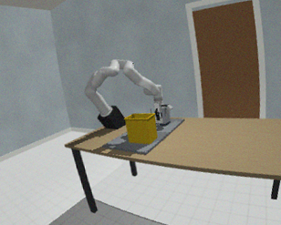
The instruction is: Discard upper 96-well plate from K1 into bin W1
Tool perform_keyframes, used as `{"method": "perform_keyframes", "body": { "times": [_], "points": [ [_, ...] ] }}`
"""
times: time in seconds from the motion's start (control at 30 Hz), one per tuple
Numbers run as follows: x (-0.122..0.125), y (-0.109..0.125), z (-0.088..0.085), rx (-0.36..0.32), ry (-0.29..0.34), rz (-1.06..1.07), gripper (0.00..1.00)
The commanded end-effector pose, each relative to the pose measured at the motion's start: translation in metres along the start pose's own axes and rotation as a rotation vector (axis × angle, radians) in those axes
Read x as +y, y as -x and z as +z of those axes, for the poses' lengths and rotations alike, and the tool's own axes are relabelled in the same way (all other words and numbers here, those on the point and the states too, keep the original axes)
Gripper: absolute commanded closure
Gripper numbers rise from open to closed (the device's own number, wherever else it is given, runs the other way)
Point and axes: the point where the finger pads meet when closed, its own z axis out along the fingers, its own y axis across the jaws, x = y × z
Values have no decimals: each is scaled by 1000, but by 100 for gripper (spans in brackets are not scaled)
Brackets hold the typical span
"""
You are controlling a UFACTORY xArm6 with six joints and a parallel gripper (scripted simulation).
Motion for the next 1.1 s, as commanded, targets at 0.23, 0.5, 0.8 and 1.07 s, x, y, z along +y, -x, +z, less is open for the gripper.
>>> {"method": "perform_keyframes", "body": {
  "times": [0.23, 0.5, 0.8, 1.07],
  "points": [
    [-1, -2, 4, 4, -2, 1, 0],
    [-1, -2, 4, 4, -2, 1, 0],
    [-1, -2, 3, 4, -2, 1, 100],
    [-1, -2, 3, 4, -2, 1, 100]
  ]
}}
